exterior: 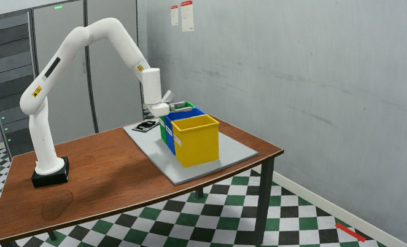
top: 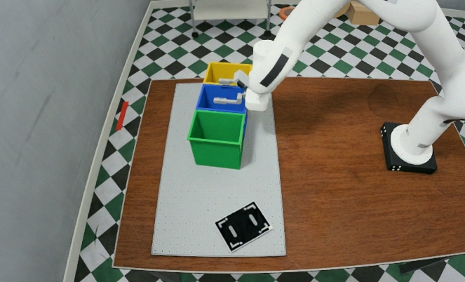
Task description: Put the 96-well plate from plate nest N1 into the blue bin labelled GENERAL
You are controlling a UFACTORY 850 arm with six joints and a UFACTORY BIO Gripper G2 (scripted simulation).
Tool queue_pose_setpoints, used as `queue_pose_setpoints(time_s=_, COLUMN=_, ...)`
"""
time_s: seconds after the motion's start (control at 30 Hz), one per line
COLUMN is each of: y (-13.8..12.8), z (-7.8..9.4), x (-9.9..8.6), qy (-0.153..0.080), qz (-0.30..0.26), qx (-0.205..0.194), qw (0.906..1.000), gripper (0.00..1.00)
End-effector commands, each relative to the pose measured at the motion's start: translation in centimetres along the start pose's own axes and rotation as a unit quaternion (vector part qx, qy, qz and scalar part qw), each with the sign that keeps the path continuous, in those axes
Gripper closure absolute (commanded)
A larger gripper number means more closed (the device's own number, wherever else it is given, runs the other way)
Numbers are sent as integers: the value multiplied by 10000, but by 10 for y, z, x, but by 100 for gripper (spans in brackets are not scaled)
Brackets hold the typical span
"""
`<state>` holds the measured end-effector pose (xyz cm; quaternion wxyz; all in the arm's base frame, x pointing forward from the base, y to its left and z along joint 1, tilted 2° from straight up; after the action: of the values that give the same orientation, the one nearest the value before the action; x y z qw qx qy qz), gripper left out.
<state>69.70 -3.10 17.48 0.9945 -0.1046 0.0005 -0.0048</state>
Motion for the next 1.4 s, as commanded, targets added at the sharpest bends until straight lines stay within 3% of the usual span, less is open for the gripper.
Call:
queue_pose_setpoints(time_s=0.0, y=0, z=2, x=1, qy=-15, qz=-4, qx=-1, qw=10000, gripper=82)
queue_pose_setpoints(time_s=0.17, y=1, z=12, x=-14, qy=-185, qz=679, qx=-2, qw=9975, gripper=82)
queue_pose_setpoints(time_s=1.37, y=80, z=96, x=-112, qy=-184, qz=680, qx=0, qw=9975, gripper=82)
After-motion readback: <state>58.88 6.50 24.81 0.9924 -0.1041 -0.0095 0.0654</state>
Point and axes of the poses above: the point midway between the two finger pads, its own x axis out along the fingers, its own y axis across the jaws, z = x × y, the point moved 9 cm from there along -x, back along the fingers, and after that the axes turned 14 degrees about -x, right-handed, at the moved point
